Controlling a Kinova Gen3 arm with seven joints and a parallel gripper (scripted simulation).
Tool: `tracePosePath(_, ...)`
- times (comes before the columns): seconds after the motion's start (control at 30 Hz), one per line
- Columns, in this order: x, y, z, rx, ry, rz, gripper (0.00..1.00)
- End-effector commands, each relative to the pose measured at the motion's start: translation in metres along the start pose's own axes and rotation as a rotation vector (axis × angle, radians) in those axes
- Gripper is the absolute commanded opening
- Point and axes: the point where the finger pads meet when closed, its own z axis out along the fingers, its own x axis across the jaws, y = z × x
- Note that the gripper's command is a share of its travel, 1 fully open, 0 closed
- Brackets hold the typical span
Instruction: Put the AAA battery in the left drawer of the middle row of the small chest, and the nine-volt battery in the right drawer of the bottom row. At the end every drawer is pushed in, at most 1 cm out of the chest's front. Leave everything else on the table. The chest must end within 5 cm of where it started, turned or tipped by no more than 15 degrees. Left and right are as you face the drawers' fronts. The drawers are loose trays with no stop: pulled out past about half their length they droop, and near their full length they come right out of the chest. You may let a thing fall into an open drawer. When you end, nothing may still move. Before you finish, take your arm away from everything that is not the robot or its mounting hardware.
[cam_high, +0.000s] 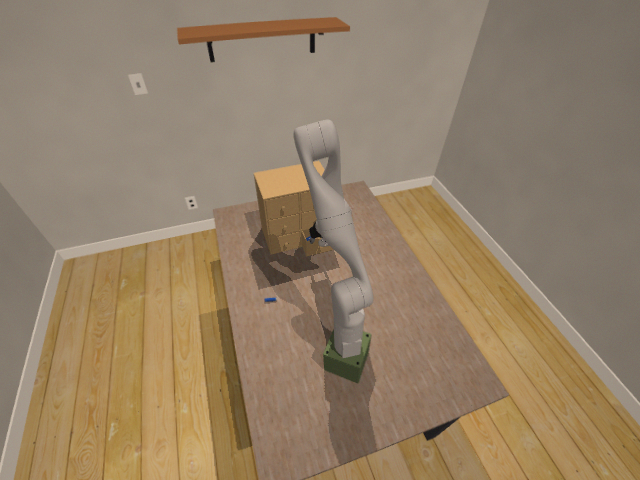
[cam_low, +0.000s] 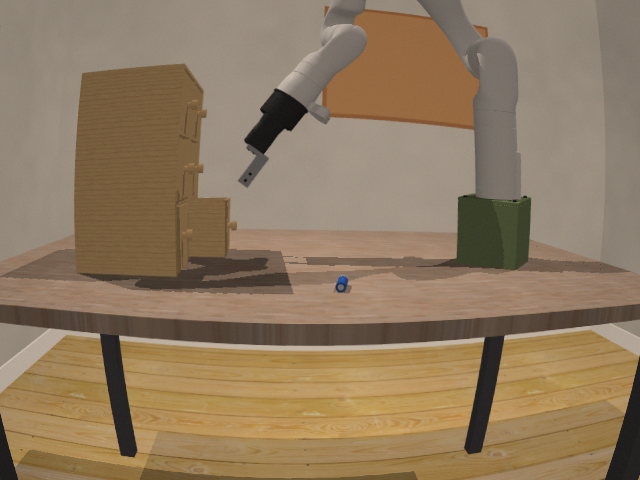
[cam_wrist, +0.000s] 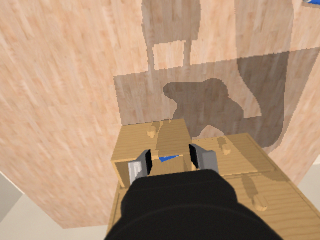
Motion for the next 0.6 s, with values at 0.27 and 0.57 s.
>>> tracePosePath(0.27, 0.002, -0.040, -0.033, 0.006, 0.000, 0.004, 1.00)
tracePosePath(0.57, 0.002, -0.055, -0.045, 0.006, 0.000, 0.004, 1.00)
